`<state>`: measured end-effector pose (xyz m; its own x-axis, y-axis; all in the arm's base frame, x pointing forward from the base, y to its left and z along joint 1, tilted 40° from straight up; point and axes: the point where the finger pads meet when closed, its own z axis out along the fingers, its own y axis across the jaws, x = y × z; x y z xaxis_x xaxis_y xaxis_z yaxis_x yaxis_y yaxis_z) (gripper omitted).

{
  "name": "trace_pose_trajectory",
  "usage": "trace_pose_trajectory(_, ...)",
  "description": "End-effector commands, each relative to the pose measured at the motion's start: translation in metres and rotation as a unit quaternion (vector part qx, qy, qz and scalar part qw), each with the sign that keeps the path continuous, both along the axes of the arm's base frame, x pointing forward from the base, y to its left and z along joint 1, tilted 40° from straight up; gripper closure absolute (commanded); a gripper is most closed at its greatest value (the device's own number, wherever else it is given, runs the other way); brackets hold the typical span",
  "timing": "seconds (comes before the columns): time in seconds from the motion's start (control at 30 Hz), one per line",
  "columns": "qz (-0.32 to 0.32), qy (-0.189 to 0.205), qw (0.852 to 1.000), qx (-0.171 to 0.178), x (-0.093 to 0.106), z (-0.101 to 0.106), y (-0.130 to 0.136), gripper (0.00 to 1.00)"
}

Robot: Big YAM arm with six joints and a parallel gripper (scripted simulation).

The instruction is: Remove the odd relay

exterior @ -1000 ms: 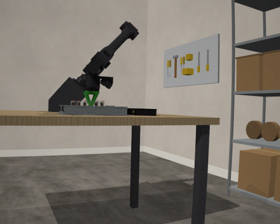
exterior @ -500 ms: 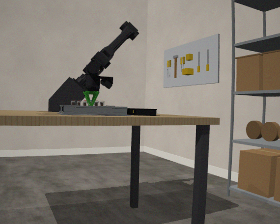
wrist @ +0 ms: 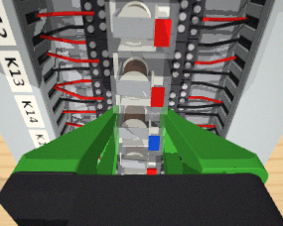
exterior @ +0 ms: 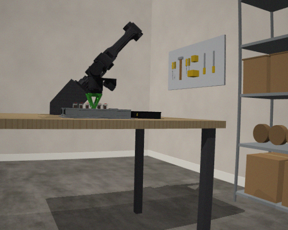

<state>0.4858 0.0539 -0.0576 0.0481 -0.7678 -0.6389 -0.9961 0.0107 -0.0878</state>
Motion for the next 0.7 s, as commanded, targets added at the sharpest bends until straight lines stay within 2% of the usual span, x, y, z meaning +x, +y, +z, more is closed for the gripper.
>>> trace_pose_trajectory(0.0, -0.018, -0.025, 1.000, -0.002, 0.0170, 0.0326, -0.0268, 1.00)
trace_pose_trajectory(0.33, -0.018, -0.026, 0.999, -0.002, 0.0177, 0.0375, -0.0305, 1.00)
trace_pose_trajectory(0.67, -0.009, -0.017, 1.000, -0.001, 0.0146, 0.0316, -0.0236, 1.00)
